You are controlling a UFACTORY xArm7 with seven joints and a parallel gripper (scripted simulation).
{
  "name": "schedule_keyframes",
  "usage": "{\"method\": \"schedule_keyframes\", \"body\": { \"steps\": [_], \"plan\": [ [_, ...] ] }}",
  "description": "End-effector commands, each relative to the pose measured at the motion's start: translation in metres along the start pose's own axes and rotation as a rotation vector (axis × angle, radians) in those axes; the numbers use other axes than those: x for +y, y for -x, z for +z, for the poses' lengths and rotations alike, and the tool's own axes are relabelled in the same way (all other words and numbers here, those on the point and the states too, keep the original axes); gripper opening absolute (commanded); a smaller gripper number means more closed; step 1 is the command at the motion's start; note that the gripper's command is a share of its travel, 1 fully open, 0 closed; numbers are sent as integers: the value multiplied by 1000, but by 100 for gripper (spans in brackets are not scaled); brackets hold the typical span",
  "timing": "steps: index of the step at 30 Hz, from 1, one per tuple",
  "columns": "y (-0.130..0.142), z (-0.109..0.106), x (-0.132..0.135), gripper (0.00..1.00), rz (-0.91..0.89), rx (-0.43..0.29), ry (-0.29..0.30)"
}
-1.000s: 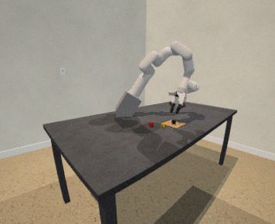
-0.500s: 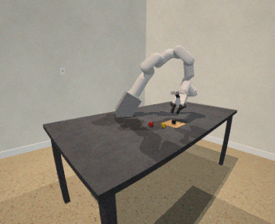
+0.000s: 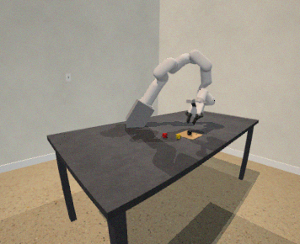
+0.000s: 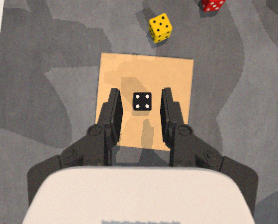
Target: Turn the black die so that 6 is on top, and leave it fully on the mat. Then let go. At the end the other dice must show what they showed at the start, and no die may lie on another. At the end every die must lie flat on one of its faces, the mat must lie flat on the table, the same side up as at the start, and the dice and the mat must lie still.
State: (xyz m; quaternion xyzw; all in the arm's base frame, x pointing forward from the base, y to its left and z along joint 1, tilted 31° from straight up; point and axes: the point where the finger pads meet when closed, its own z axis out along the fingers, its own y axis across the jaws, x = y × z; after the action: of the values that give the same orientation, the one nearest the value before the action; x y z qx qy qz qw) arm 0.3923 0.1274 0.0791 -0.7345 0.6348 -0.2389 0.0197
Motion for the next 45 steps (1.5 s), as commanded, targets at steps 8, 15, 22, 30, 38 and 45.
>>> {"method": "schedule_keyframes", "body": {
  "steps": [8,15,22,30,38,45],
  "plan": [
    [5,5,-1,42,2,1,-2],
    [10,10,-1,42,2,1,-2],
    [18,19,-1,42,2,1,-2],
    [27,27,-1,42,2,1,-2],
    [37,37,-1,42,2,1,-2],
    [42,42,-1,42,2,1,-2]
  ]
}}
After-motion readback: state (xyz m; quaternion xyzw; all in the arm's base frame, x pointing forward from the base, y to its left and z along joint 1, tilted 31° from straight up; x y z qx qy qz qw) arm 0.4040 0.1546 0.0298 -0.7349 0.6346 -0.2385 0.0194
